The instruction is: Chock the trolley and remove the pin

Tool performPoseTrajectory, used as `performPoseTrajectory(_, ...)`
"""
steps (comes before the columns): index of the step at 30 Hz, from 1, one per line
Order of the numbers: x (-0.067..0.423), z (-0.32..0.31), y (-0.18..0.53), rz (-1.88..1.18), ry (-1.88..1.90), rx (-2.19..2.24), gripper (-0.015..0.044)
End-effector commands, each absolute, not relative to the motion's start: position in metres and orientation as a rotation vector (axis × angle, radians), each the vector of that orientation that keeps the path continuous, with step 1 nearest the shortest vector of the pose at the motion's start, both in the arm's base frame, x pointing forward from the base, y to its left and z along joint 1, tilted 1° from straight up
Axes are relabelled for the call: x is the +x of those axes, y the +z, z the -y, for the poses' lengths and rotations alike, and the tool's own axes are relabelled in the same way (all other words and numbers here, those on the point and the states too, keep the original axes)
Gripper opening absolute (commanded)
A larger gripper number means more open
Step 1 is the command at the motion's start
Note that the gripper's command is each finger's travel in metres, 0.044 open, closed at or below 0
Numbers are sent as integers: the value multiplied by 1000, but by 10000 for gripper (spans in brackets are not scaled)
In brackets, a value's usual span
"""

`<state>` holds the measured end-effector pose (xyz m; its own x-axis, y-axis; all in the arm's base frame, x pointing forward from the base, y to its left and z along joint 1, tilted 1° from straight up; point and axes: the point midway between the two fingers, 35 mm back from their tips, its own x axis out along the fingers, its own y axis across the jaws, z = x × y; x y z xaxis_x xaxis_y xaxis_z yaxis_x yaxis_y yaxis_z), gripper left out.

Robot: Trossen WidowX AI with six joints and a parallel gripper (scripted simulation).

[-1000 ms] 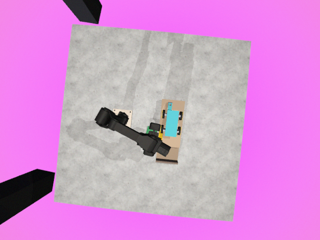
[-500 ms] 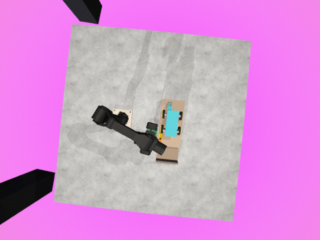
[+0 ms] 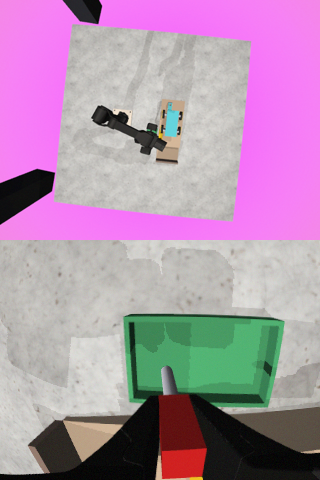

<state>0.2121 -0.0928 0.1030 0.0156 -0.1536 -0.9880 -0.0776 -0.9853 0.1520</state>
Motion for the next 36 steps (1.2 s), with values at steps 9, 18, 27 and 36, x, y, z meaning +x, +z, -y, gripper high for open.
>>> performPoseTrajectory(9, 211, 108, 80, 264, -2144, 2190, 0)
performPoseTrajectory(18, 211, 103, 79, 264, -2144, 2190, 190)
performPoseTrajectory(27, 212, 96, 77, 263, -2144, 2191, 190)
performPoseTrajectory(36, 212, 89, 74, 262, -2145, 2191, 190)
